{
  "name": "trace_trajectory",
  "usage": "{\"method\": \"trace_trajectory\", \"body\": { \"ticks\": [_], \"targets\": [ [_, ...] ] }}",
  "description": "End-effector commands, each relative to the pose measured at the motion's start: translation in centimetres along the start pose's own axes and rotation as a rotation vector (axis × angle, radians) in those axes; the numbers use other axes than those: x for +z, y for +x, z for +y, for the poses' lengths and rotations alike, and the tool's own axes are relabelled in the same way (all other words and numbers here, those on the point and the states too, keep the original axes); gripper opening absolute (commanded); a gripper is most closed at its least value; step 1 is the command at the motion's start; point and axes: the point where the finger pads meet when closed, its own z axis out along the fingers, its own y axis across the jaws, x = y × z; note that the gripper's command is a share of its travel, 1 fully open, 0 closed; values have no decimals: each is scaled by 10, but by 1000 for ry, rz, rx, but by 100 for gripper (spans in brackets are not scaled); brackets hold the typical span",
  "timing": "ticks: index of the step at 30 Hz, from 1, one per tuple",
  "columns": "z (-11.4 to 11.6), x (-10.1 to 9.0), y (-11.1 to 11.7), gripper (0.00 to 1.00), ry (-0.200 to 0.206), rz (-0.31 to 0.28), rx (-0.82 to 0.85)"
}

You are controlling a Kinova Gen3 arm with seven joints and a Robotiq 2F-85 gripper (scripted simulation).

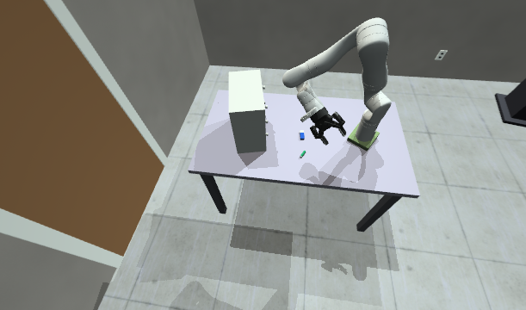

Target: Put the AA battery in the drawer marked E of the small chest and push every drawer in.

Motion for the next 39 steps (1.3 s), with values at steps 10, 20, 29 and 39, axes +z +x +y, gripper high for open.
{"method": "trace_trajectory", "body": {
  "ticks": [10,20,29,39],
  "targets": [
    [0,0,0,100,0,1,-1],
    [1,-2,0,100,-7,1,4],
    [51,-82,-34,100,-259,24,221],
    [83,-204,-108,100,-591,95,562]
  ]
}}
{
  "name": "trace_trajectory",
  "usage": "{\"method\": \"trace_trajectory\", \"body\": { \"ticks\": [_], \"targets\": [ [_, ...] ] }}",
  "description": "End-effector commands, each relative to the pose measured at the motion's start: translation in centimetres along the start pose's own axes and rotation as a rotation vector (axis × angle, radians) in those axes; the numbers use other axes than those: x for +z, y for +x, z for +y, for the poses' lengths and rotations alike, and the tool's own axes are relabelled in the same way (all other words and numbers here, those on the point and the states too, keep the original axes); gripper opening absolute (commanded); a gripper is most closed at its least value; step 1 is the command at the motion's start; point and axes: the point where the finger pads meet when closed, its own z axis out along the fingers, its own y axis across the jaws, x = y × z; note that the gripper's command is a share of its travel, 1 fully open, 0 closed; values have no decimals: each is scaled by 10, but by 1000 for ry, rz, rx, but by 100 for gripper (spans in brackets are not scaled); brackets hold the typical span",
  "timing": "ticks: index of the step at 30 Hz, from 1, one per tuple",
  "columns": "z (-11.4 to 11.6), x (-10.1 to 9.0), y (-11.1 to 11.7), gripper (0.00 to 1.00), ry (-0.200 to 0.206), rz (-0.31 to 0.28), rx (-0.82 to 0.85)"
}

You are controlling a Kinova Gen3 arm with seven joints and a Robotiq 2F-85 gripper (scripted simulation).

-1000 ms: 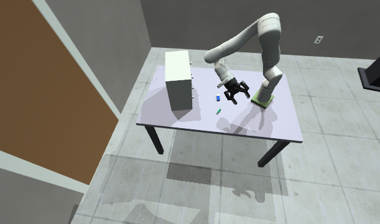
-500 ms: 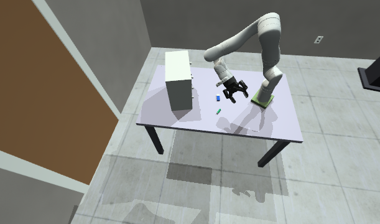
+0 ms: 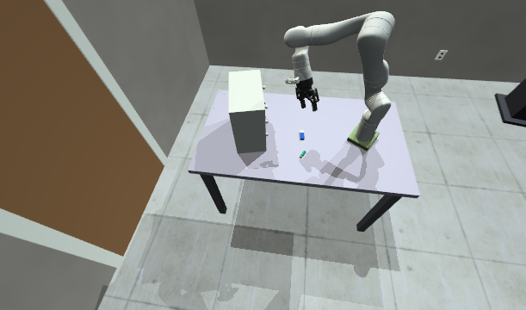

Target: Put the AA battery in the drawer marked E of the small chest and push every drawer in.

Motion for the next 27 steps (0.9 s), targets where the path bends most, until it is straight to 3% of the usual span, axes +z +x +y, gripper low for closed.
{"method": "trace_trajectory", "body": {
  "ticks": [1,2,4,5,8,10,12,14,17,27],
  "targets": [
    [44,-44,-16,100,-122,51,130],
    [44,-44,-16,100,-122,51,130],
    [75,-78,-39,100,-224,78,259],
    [75,-78,-39,100,-224,78,259],
    [108,-123,-77,100,-351,114,429],
    [122,-147,-99,100,-415,134,518],
    [122,-147,-99,100,-415,134,518],
    [130,-164,-115,100,-459,148,582],
    [136,-176,-129,100,-492,159,630],
    [136,-179,-131,100,-498,161,638]
  ]
}}
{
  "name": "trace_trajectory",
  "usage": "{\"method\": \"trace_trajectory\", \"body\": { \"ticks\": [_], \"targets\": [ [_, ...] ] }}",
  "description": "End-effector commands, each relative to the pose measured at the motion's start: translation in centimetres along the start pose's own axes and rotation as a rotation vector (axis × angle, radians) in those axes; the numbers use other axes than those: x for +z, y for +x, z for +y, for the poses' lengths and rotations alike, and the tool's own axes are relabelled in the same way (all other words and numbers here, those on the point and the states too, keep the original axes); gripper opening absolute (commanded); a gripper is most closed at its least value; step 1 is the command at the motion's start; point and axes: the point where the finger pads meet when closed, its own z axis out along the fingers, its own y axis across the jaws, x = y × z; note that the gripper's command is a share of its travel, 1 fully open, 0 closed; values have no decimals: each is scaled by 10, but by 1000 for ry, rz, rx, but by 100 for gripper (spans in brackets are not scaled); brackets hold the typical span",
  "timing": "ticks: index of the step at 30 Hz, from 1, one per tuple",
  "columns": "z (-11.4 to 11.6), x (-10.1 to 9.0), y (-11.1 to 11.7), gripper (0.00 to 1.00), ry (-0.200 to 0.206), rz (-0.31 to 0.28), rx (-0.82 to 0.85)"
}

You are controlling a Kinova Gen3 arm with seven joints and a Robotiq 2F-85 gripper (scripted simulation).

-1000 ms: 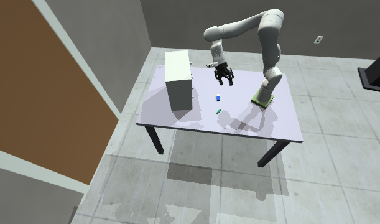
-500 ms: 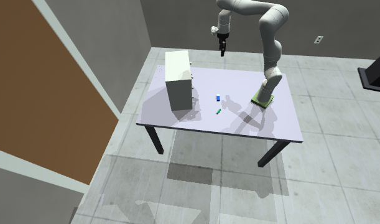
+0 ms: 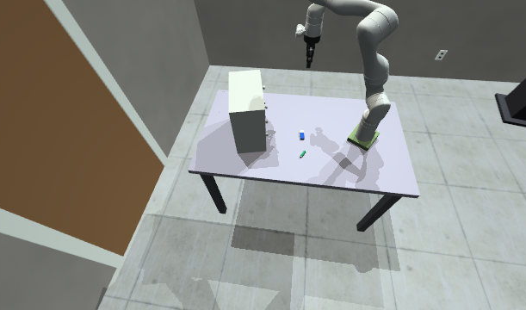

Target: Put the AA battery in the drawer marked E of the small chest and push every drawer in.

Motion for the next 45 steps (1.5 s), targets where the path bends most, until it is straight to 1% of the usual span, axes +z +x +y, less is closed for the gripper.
{"method": "trace_trajectory", "body": {
  "ticks": [1,39,42,45],
  "targets": [
    [1,0,0,100,-1,1,1],
    [1,0,0,100,-1,1,1],
    [0,5,1,100,-1,1,-6],
    [-3,19,3,100,-1,1,-24]
  ]
}}
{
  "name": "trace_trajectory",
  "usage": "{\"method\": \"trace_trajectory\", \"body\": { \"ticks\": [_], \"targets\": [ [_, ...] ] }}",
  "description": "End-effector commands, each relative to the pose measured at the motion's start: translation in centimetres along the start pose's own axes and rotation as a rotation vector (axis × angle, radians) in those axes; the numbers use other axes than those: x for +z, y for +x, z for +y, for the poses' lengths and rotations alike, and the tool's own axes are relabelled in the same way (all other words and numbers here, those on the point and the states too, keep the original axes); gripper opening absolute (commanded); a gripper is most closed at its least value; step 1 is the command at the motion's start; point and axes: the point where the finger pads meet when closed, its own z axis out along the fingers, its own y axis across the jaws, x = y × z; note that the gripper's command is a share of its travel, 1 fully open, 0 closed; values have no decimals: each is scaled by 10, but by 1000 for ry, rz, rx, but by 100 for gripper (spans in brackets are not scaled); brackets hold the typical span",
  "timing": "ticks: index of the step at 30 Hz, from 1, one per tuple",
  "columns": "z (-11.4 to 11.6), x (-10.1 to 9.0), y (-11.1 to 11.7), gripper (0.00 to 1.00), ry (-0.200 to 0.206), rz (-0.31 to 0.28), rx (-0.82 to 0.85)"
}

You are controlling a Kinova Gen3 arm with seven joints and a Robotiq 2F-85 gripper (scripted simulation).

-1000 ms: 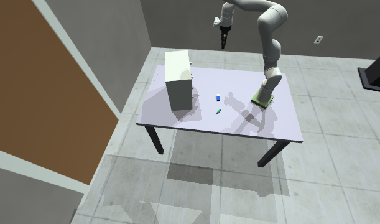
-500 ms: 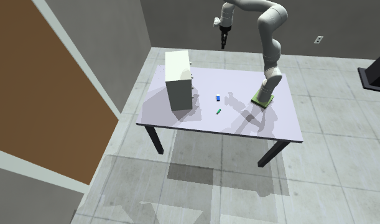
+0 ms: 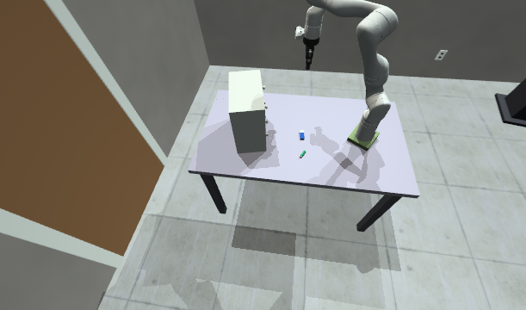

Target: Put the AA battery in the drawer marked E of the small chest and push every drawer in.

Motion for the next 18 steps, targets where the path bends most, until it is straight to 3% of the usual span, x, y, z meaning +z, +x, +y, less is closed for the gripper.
{"method": "trace_trajectory", "body": {
  "ticks": [1,6,8,14,18],
  "targets": [
    [-5,16,2,100,5,-5,-19],
    [-13,61,10,100,6,-5,-79],
    [-13,61,10,100,6,-5,-79],
    [-24,124,21,100,6,-5,-160],
    [-29,153,26,100,6,-5,-197]
  ]
}}
